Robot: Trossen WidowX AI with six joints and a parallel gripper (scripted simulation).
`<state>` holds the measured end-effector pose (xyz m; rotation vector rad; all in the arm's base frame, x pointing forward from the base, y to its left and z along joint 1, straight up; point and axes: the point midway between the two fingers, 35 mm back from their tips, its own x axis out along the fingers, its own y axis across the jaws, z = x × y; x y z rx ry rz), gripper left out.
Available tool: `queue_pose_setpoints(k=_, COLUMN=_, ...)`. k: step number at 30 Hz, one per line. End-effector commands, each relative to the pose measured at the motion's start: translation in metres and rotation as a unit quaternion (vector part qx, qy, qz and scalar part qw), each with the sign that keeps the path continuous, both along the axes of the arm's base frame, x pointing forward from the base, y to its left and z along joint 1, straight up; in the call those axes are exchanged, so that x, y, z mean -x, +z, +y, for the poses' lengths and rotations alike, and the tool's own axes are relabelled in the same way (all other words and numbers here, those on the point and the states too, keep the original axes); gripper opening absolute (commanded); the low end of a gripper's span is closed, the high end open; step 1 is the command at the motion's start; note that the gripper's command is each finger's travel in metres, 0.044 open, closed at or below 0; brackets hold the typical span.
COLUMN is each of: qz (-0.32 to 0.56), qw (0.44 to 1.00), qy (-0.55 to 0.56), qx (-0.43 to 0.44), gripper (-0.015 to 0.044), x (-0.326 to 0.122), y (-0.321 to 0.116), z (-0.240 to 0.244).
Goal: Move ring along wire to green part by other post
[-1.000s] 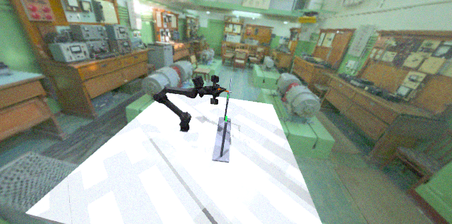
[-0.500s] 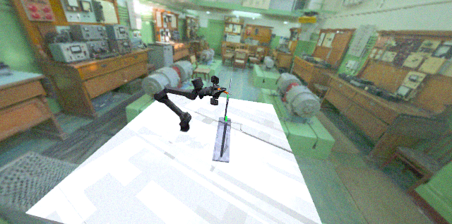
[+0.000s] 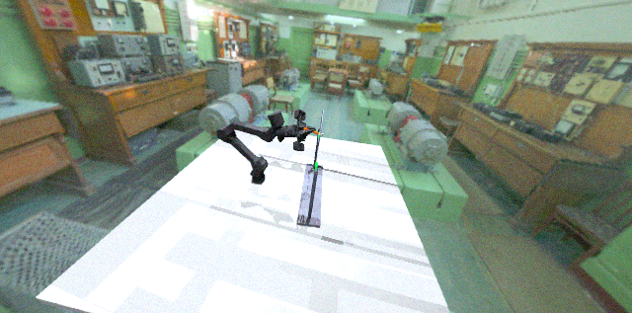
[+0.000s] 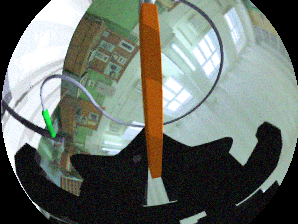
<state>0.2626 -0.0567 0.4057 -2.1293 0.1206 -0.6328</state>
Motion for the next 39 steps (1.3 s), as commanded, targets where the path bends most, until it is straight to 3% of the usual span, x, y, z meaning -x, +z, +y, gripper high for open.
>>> queue_pose_setpoints(k=1, qz=0.0, qw=1.0, qy=0.002, qx=-0.026, gripper=-0.015, x=0.0, y=-0.007, z=-0.005)
queue_pose_setpoints(k=20, qz=0.007, qw=0.975, qy=0.004, qx=-0.223, gripper=-0.015, x=-0.002, y=-0.064, z=-0.026)
queue_pose_setpoints(k=39, qz=0.017, qw=0.894, qy=0.007, qx=-0.447, gripper=-0.015, x=-0.003, y=-0.132, z=-0.02)
